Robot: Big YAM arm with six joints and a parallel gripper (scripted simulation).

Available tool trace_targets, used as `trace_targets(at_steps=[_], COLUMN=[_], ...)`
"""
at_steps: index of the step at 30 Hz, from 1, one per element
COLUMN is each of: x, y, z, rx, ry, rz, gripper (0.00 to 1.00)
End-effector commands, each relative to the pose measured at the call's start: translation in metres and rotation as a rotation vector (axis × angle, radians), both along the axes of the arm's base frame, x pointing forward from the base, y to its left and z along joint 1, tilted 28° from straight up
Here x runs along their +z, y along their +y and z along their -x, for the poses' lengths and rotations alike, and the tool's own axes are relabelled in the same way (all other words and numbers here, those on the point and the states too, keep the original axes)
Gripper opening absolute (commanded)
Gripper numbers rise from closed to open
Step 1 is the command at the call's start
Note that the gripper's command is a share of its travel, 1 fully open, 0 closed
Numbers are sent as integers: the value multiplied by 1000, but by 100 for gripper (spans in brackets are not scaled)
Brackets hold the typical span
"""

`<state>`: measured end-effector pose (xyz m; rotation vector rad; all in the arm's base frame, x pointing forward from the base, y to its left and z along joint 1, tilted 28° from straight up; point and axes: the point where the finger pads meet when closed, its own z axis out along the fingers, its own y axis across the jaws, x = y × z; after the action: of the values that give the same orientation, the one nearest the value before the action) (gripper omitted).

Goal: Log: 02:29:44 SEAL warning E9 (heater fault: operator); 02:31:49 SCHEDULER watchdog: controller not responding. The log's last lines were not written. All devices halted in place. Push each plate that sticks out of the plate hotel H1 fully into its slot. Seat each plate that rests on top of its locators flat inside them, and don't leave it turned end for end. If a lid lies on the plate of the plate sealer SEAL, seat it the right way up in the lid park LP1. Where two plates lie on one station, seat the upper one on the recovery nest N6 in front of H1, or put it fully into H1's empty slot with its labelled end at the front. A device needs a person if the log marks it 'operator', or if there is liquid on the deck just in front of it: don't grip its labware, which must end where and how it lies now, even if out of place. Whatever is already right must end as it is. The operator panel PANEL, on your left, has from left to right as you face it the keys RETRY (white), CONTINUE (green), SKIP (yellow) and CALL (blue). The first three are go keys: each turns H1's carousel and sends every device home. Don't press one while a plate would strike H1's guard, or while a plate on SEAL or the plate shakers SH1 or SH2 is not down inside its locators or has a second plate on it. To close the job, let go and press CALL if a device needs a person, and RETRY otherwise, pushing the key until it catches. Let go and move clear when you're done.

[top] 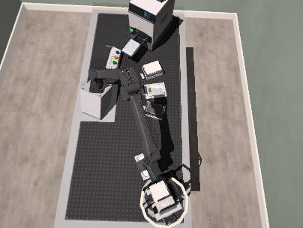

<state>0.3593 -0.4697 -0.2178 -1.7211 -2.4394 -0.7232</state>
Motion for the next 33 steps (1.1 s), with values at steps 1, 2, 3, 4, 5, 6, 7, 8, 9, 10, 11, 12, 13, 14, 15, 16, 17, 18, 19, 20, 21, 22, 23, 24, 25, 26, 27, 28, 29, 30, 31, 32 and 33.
trace_targets(at_steps=[1, 2, 3, 4, 5, 6, 7, 8, 9, 10, 11, 12, 13, 14, 15, 16, 17, 18, 19, 20, 21, 22, 23, 24, 25, 26, 27, 28, 29, 30, 31, 32, 33], x=[-12, -11, -11, -11, -11, -11, -12, -12, -11, -11, -11, -11, -11, -11, -11, -11, -12, -12, -12, -12, -11, -11, -10, -10, -10, -10, -9, -9, -9, -9, -9, -9, -9], y=[7, 5, 5, 6, 6, 7, 7, 8, 7, 6, 7, 7, 7, 7, 7, 7, 8, 8, 8, 9, 7, 7, 6, 6, 6, 6, 6, 6, 6, 6, 6, 6, 6], z=[-5, -6, -6, -5, -5, -5, -5, -4, -5, -6, -6, -6, -5, -5, -5, -5, -5, -5, -5, -5, -6, -7, -7, -7, -7, -7, -7, -7, -7, -7, -7, -7, -7], rx=[-1, 0, 0, 0, 0, 0, 0, 0, 0, 1, 1, 1, 1, 1, 1, 1, 1, 1, 2, 2, 2, 2, 2, 2, 2, 2, 2, 2, 2, 2, 2, 2, 2], ry=[5, 4, 5, 5, 6, 6, 7, 7, 6, 5, 5, 5, 6, 6, 6, 6, 6, 6, 7, 7, 5, 4, 3, 3, 3, 3, 3, 3, 3, 3, 3, 3, 3], rz=[-6, -6, -6, -7, -8, -9, -10, -10, -8, -7, -7, -7, -8, -8, -8, -8, -9, -9, -9, -10, -6, -5, -4, -3, -3, -3, -3, -3, -3, -3, -3, -3, -3], gripper=[84, 84, 84, 84, 84, 84, 84, 84, 84, 84, 84, 84, 84, 84, 84, 84, 84, 84, 84, 84, 84, 84, 84, 84, 84, 84, 84, 84, 84, 84, 84, 84, 84])
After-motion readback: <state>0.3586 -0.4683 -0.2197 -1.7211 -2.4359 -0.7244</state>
